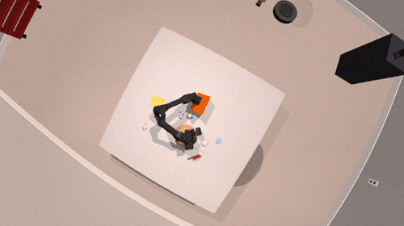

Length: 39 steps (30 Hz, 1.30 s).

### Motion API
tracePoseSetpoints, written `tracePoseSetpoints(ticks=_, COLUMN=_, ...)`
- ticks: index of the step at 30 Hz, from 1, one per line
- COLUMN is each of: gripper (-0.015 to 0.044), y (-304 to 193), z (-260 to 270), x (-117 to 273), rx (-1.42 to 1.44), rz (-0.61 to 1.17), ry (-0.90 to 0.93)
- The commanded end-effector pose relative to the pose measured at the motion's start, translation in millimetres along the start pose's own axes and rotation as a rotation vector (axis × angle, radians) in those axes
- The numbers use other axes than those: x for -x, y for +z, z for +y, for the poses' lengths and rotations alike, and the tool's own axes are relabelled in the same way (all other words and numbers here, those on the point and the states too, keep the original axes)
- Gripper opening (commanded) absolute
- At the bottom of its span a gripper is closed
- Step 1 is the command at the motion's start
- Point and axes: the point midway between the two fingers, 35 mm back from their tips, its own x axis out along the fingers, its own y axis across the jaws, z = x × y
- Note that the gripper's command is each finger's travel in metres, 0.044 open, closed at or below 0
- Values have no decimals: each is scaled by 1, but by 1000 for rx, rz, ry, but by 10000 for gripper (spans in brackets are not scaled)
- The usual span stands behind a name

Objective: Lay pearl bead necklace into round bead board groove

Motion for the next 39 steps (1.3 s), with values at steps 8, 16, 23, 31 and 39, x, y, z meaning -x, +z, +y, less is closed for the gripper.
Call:
tracePoseSetpoints(ticks=8, gripper=0, y=0, z=6, x=5, rx=2, rz=3, ry=-2)
tracePoseSetpoints(ticks=16, gripper=0, y=0, z=6, x=-3, rx=2, rz=3, ry=-2)
tracePoseSetpoints(ticks=23, gripper=131, y=1, z=5, x=0, rx=-2, rz=-2, ry=-2)
tracePoseSetpoints(ticks=31, gripper=341, y=1, z=5, x=1, rx=-2, rz=-1, ry=-2)
tracePoseSetpoints(ticks=39, gripper=440, y=1, z=5, x=5, rx=2, rz=3, ry=-2)
